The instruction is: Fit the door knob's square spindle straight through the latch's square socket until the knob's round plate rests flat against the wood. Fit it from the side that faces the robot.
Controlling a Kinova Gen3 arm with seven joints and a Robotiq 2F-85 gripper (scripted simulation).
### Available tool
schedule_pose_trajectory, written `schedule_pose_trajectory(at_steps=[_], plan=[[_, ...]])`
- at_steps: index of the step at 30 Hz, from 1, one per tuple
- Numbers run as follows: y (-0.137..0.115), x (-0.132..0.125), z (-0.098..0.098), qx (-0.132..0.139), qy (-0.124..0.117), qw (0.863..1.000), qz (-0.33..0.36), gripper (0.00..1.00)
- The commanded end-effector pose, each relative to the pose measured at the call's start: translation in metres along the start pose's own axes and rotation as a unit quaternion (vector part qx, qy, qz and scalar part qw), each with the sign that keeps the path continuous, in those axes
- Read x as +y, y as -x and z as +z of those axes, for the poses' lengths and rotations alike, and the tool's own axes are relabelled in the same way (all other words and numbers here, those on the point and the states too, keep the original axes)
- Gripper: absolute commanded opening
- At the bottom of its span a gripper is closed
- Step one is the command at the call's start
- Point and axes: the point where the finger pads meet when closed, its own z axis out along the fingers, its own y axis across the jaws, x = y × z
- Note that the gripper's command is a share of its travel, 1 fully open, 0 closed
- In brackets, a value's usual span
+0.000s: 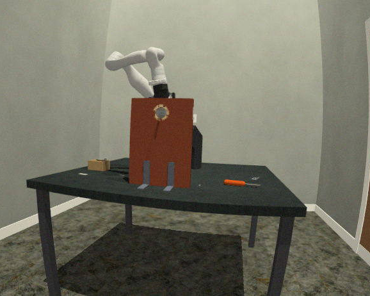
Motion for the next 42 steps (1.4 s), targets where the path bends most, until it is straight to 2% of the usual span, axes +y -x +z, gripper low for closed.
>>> schedule_pose_trajectory(at_steps=[1,42], plan=[[-0.0021,-0.0005,-0.0005,0.0,0.0,1.0,0.0,0.63],[-0.0087,-0.0005,-0.001,0.0,0.0,1.0,0.0,0.63]])
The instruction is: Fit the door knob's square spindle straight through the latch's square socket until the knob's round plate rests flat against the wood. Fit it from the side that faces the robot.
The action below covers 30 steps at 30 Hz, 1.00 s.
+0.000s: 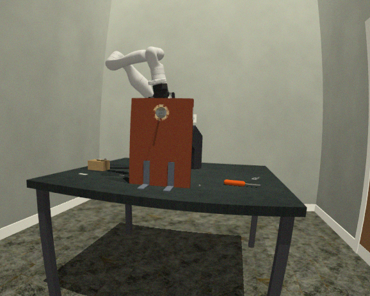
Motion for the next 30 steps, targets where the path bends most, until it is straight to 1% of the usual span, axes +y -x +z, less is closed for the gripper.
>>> schedule_pose_trajectory(at_steps=[1,30], plan=[[-0.0001,-0.0004,-0.0004,0.0,0.0,1.0,0.0,0.63],[-0.0052,-0.0004,-0.0007,0.0,0.0,1.0,0.0,0.63]])
